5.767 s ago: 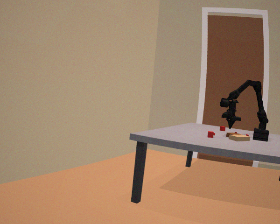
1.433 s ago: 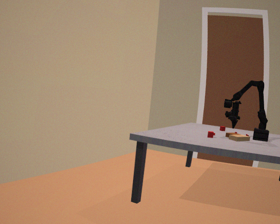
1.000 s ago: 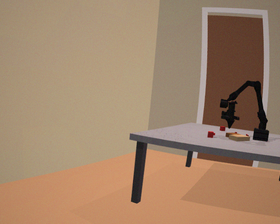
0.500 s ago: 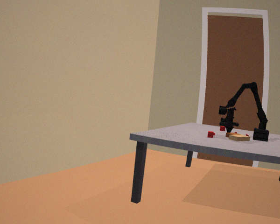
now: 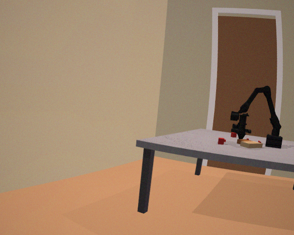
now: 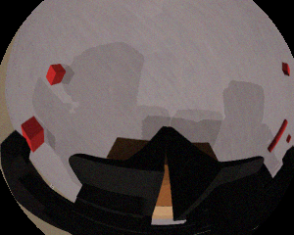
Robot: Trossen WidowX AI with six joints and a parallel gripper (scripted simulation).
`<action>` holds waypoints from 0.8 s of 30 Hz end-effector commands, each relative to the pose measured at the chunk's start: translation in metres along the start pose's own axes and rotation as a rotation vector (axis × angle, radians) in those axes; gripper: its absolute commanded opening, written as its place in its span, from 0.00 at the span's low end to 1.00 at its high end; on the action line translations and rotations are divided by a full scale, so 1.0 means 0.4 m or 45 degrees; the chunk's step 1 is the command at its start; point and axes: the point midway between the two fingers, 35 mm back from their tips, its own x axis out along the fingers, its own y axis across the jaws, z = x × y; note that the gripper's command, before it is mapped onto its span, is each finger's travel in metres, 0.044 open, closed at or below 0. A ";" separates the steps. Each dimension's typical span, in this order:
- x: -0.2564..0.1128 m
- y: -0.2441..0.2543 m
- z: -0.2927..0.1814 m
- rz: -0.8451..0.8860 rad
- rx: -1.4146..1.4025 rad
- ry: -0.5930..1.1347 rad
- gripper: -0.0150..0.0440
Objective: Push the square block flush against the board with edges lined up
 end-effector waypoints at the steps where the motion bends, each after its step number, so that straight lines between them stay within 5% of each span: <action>1: 0.000 0.002 -0.017 0.002 0.003 0.002 0.25; 24: -0.001 0.003 0.070 0.002 0.003 -0.001 0.25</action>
